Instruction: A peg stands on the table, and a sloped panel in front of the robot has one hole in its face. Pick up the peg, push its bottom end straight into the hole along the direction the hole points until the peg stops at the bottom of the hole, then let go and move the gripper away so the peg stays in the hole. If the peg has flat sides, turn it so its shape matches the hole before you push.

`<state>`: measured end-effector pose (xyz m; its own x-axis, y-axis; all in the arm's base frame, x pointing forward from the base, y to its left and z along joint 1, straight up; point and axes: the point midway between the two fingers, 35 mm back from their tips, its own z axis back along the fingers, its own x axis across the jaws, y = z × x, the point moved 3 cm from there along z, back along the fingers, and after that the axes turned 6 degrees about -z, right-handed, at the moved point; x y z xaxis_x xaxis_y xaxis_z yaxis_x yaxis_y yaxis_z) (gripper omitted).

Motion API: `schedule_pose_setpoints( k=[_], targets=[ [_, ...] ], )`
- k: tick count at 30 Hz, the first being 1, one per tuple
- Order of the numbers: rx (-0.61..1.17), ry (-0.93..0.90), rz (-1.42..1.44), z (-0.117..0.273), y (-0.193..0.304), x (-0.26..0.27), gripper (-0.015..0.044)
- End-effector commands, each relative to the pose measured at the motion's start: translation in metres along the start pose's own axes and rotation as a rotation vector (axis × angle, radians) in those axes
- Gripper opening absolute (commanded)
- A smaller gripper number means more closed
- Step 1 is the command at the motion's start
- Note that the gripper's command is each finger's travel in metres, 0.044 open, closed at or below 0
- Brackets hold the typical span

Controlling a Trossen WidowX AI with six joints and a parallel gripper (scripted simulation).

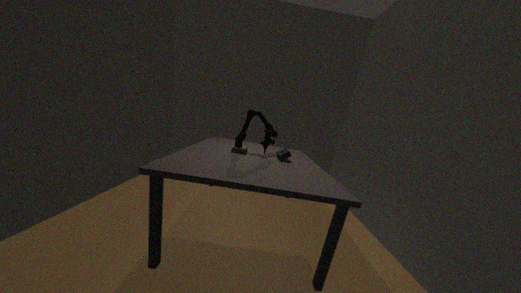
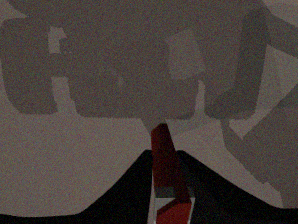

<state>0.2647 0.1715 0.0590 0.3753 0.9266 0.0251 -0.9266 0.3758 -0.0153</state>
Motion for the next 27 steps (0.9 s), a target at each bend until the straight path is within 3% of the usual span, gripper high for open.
schedule_pose_setpoints(
  k=[1,9,27],
  targets=[
    [-0.001,-0.002,0.0,0.0,0.0,0.0,0.0026],
    [0.0,-0.001,-0.001,0.007,-0.001,0.001,0.0],
    [0.006,0.002,-0.005,0.08,0.0,-0.003,0.0]
  ],
)
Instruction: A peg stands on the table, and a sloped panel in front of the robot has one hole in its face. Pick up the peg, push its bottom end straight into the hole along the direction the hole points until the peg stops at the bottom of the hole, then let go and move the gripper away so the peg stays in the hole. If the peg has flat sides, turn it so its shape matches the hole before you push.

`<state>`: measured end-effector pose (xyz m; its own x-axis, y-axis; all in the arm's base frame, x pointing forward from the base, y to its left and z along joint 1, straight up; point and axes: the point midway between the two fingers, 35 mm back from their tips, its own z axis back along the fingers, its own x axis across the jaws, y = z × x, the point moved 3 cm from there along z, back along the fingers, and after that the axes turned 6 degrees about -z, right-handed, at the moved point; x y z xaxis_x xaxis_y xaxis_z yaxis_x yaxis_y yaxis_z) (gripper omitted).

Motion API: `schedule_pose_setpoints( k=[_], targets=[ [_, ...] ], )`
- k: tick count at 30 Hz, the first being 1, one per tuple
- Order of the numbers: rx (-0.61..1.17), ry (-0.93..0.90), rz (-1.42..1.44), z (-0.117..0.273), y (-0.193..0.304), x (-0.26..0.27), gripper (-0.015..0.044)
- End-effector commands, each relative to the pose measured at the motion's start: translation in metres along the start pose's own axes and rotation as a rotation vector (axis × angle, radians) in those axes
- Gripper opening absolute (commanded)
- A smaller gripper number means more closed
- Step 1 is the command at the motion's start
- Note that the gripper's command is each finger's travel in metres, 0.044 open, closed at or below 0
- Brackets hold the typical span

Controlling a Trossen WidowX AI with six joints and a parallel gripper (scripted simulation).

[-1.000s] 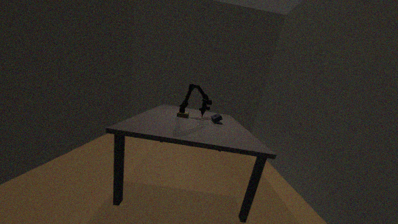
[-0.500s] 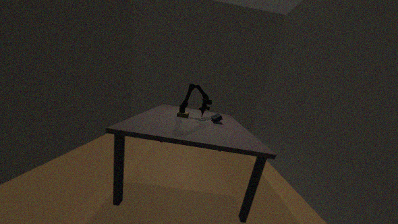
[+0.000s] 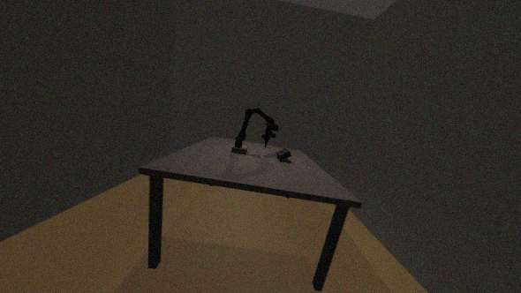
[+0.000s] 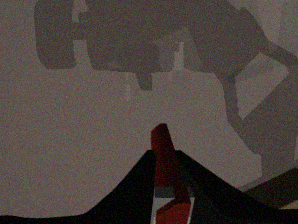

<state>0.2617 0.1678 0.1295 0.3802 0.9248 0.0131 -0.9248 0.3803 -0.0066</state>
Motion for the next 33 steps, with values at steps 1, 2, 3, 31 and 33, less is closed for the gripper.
schedule_pose_setpoints(
  k=[1,2,3,31,33],
  targets=[
    [-0.002,-0.011,-0.002,0.009,0.0,0.0,0.0],
    [-0.003,-0.012,-0.006,0.009,0.0,0.0,0.0],
    [-0.003,-0.013,-0.012,0.009,-0.001,-0.001,0.0],
    [-0.019,-0.09,-0.359,0.015,-0.021,-0.008,0.0],
    [-0.02,-0.095,-0.385,0.015,-0.023,-0.008,0.0]
  ],
)
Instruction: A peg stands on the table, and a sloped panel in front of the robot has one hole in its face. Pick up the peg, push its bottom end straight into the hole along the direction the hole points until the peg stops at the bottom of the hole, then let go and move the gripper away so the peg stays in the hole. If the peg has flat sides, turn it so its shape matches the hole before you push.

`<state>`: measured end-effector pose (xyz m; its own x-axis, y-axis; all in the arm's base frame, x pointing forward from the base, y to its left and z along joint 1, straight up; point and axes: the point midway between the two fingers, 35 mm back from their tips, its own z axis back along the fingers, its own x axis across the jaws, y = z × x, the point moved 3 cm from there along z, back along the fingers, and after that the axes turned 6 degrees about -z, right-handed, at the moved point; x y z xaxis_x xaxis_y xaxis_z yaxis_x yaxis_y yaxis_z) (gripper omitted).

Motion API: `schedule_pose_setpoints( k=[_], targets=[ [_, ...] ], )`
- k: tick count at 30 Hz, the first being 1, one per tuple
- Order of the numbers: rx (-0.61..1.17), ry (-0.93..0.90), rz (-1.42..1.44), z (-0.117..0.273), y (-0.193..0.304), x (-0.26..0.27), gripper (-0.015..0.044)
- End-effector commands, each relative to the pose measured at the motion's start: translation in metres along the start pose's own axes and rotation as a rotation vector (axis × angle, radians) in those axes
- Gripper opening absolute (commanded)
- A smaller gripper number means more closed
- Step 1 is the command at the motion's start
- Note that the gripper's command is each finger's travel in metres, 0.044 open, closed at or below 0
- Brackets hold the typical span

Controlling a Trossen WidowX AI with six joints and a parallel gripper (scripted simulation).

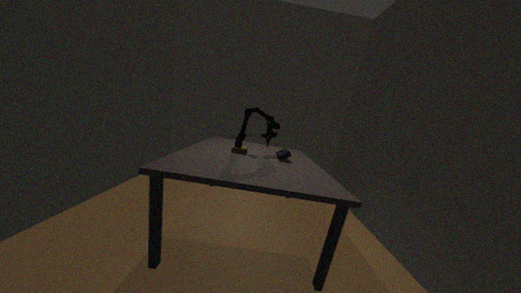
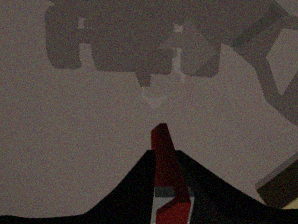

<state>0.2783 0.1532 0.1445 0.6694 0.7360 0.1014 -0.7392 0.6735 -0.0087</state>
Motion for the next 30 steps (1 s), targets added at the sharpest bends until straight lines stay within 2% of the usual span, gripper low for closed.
schedule_pose_setpoints(
  k=[1,30],
  targets=[
    [0.002,-0.012,-0.049,0.001,-0.003,-0.001,0.0],
    [0.002,-0.095,-0.413,0.008,-0.026,-0.002,0.0]
  ],
)
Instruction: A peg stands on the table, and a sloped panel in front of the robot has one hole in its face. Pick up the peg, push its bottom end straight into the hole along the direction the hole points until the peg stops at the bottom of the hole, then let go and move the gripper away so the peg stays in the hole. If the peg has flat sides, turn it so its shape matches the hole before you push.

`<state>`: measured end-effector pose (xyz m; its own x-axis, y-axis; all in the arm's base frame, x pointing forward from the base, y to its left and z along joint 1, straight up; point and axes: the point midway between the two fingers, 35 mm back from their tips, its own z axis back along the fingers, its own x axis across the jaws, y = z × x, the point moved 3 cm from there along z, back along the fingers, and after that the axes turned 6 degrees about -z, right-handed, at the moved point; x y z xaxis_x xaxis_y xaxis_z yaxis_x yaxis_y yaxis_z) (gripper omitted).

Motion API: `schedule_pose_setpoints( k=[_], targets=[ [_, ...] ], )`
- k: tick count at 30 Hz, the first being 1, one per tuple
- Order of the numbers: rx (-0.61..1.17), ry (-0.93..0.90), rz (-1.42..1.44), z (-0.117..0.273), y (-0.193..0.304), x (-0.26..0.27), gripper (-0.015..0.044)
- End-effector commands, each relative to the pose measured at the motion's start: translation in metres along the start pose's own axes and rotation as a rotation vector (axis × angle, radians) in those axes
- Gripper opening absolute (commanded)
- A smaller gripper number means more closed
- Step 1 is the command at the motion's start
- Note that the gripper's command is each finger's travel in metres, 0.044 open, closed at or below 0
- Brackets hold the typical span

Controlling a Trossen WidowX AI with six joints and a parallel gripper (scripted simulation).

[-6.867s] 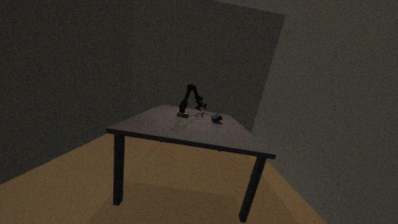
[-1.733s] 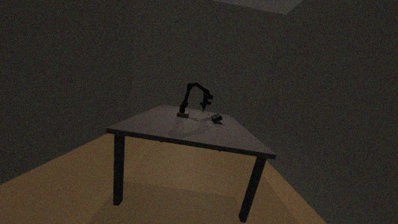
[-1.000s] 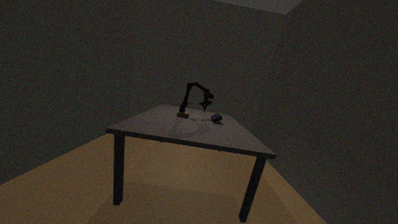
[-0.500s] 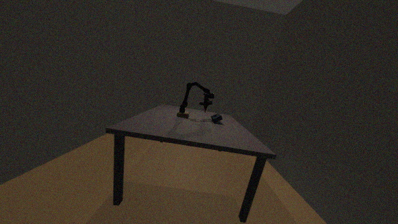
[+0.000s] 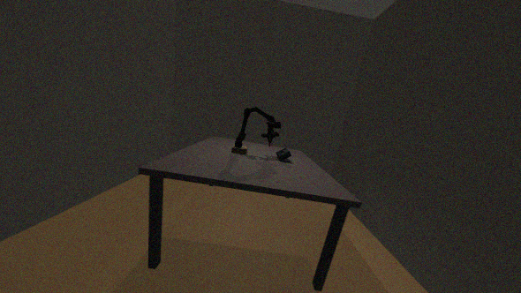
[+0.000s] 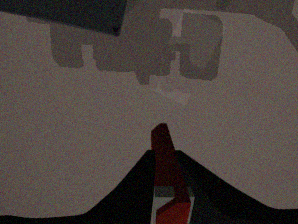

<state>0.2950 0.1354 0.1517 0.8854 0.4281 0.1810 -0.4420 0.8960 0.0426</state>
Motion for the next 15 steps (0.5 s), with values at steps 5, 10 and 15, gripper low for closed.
schedule_pose_setpoints(
  k=[5,10,15],
  targets=[
    [0.006,-0.022,-0.099,0.002,-0.006,0.001,0.0],
    [0.008,-0.037,-0.161,0.003,-0.01,0.002,0.0],
    [0.011,-0.051,-0.223,0.005,-0.014,0.003,0.0]
  ],
)
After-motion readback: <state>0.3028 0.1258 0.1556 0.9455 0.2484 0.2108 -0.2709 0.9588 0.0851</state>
